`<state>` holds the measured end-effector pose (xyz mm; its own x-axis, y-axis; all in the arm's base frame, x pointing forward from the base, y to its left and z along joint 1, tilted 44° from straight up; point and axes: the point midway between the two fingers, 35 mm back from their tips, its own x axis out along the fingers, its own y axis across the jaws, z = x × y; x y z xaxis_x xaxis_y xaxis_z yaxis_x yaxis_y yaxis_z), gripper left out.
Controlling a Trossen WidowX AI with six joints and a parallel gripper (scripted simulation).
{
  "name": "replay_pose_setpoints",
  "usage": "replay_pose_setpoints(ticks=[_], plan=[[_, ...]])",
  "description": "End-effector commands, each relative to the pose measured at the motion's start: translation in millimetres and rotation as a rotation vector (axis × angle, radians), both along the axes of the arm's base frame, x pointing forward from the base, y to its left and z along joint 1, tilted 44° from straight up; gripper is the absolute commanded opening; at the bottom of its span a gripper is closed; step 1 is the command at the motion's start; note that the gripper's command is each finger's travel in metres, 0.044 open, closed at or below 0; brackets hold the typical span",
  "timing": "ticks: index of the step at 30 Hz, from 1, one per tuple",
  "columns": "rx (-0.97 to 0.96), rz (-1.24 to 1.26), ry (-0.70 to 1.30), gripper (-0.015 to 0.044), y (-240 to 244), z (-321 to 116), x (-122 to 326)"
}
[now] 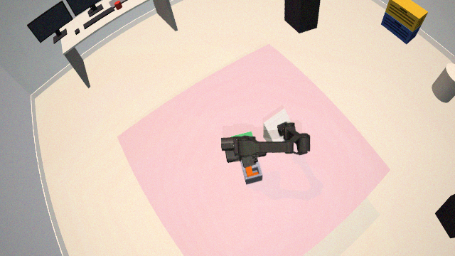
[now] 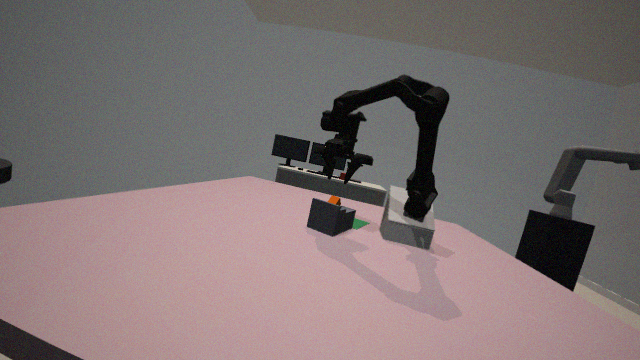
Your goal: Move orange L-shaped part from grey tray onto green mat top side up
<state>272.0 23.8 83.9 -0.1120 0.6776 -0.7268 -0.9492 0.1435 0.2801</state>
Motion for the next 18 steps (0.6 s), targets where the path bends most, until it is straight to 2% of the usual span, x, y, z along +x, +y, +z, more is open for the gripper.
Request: replay_pose_setpoints(ticks=[1, 18], plan=[[0.008, 0.056, -0.04, 0.028, -2, -4, -3], [0.009, 0.055, -0.041, 0.028, 25, -33, -7]])
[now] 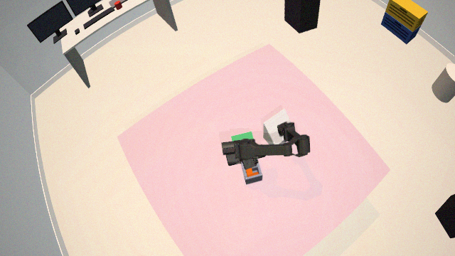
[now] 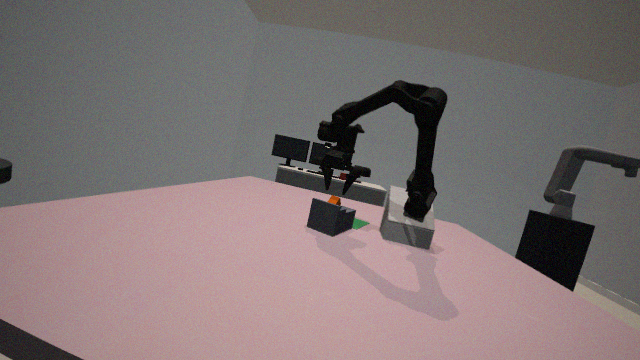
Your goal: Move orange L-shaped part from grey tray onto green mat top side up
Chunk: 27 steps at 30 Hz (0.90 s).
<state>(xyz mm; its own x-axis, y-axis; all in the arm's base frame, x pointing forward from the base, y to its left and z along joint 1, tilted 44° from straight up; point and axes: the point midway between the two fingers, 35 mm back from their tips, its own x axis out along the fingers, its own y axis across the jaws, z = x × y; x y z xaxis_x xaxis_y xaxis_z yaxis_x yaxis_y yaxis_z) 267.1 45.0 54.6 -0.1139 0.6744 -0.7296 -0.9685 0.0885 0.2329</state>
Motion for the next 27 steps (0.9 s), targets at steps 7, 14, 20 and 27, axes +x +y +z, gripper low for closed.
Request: replay_pose_setpoints(ticks=[7, 14, 20, 27], plan=[[0.004, -0.001, 0.009, 0.028, 12, -12, -3], [0.005, -0.001, 0.009, 0.028, 19, -20, -5], [0.006, -0.001, 0.009, 0.028, 26, -27, -7], [0.003, 0.002, 0.002, 0.0254, 29, -30, -6]])
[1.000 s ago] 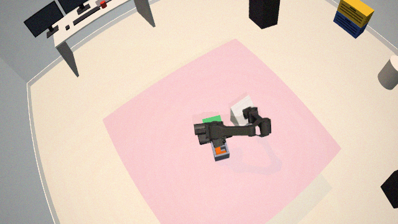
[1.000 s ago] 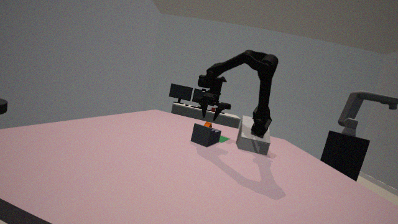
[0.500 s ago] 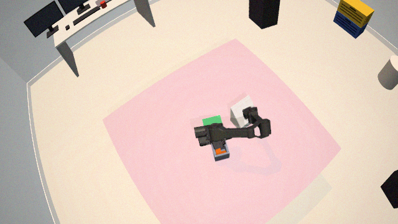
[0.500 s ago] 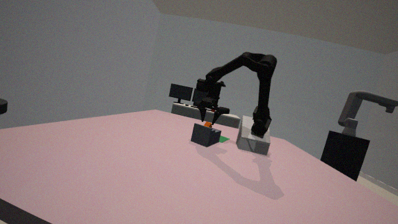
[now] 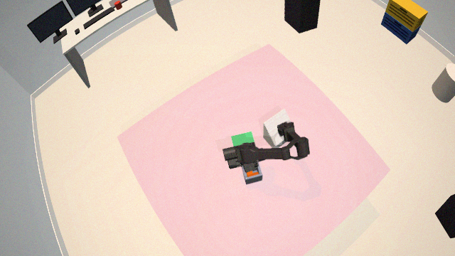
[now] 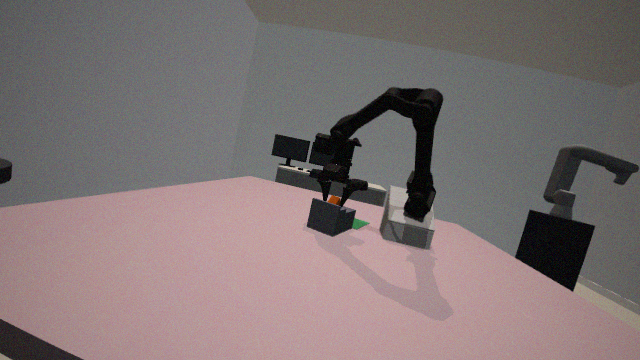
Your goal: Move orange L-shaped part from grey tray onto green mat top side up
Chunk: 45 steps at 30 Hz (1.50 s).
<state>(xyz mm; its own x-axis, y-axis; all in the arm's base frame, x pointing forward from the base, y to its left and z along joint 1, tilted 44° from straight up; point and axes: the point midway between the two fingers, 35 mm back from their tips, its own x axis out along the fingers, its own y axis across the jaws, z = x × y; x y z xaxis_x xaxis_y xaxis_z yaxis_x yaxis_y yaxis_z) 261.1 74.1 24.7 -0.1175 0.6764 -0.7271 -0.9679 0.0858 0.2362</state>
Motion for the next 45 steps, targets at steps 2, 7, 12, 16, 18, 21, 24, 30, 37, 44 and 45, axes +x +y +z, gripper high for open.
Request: replay_pose_setpoints(ticks=[2, 7, 12, 16, 18, 21, 24, 30, 37, 44, 45], plan=[[0.0, 0.0, -0.001, 0.0201, 0, 0, 0], [0.0, 0.0, -0.001, 0.0148, 0, 0, 0], [0.0, 0.0, -0.001, 0.0115, 0, 0, 0], [0.0, 0.0, -0.001, 0.0049, 0, 0, 0], [0.0, 0.0, -0.001, 0.0, 0, 0, 0], [0.0, 0.0, -0.001, 0.0, 0, 0, 0], [0.0, 0.0, -0.001, 0.0, -1, 1, 0], [0.001, -0.001, 0.002, 0.0, -7, 7, 1], [0.001, -0.002, 0.004, 0.0, -15, 15, 2], [0.001, -0.002, 0.005, 0.0, -22, 23, 3], [0.001, -0.002, 0.005, 0.0, -23, 24, 3]])
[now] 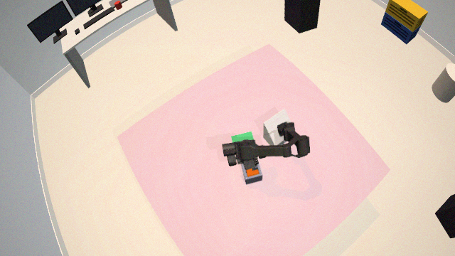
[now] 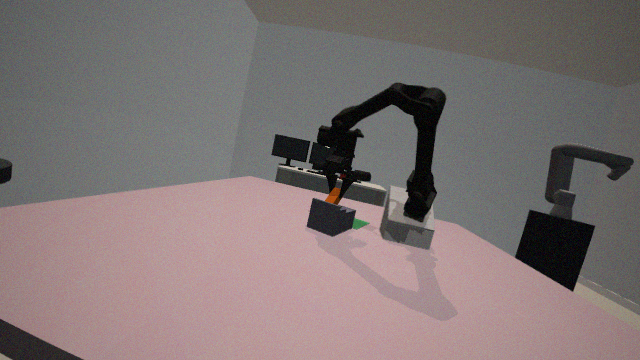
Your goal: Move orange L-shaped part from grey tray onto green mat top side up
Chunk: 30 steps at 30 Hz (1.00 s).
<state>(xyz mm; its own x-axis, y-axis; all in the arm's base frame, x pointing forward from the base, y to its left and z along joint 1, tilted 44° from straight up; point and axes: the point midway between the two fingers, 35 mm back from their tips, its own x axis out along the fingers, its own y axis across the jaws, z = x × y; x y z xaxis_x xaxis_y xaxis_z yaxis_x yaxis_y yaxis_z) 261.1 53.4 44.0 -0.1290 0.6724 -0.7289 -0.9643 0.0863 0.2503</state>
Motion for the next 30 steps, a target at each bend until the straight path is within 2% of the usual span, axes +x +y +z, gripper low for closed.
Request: replay_pose_setpoints(ticks=[1, 30], plan=[[0.007, -0.003, -0.01, 0.0, -4, 6, 3], [0.005, -0.004, -0.008, 0.0, -35, 39, 9]])
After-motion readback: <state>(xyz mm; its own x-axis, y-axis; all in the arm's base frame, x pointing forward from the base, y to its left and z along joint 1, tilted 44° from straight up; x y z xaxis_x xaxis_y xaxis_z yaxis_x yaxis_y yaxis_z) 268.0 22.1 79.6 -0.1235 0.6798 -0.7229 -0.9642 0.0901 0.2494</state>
